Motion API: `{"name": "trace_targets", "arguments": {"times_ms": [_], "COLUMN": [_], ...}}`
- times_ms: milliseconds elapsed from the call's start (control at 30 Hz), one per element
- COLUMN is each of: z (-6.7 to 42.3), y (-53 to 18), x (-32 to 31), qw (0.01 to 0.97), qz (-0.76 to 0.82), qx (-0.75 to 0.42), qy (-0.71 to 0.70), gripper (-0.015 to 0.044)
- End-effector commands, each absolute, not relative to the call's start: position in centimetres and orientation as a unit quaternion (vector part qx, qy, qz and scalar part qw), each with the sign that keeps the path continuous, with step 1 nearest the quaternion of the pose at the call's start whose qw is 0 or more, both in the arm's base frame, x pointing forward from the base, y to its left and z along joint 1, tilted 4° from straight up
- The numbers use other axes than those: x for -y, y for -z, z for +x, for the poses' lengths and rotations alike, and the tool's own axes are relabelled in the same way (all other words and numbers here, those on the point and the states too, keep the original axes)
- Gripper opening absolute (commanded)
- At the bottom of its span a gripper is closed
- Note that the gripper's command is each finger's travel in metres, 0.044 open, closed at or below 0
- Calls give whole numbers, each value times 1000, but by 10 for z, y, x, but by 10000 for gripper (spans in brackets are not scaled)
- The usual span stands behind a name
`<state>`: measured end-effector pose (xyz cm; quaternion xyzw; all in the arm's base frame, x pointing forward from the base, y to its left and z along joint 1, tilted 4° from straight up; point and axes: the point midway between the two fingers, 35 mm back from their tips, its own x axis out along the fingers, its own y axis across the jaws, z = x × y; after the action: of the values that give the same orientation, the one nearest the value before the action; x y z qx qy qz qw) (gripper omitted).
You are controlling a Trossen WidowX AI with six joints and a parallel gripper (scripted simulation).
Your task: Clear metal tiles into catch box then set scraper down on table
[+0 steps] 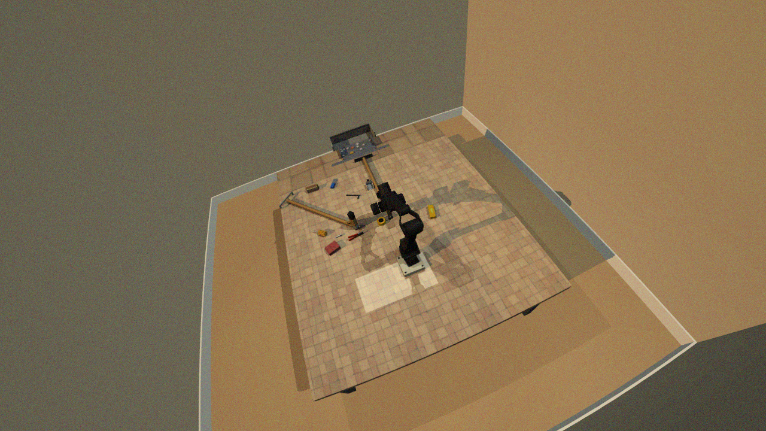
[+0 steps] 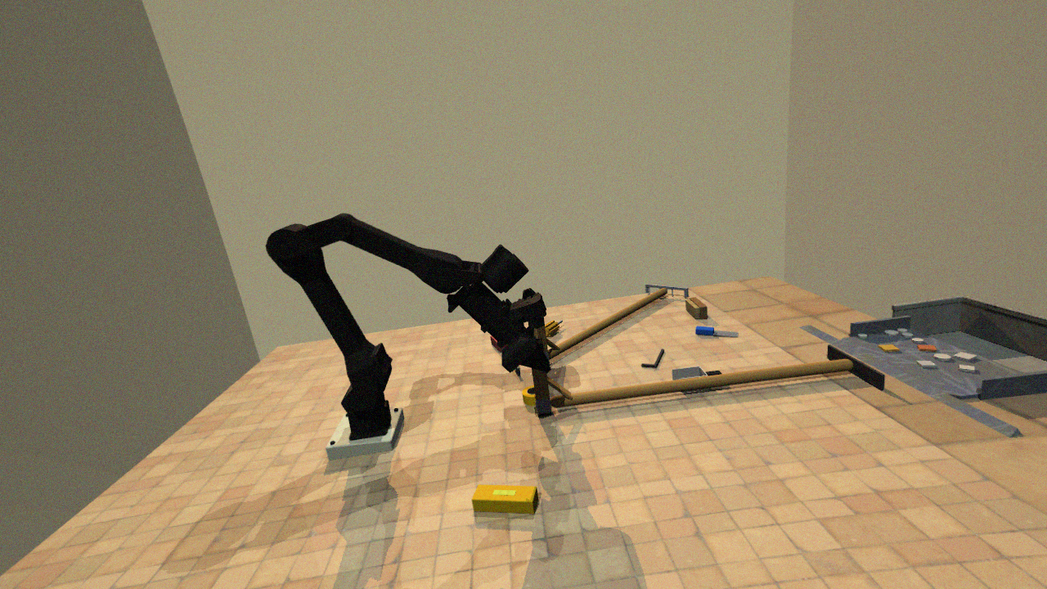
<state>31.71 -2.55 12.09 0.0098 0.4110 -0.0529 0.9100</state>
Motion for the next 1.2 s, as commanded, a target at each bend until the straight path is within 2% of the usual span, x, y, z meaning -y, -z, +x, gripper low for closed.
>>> {"name": "trace_targets", "arguments": {"times_ms": [0,700,1167], "z": [311,278,276], "y": [-124,-118,-119], "x": [24,20,35], "qw": [913,912,911], "qz": [8,7,6], "qx": [-405,-406,-409], "qy": [52,50,48], "gripper": [0,0,0]}}
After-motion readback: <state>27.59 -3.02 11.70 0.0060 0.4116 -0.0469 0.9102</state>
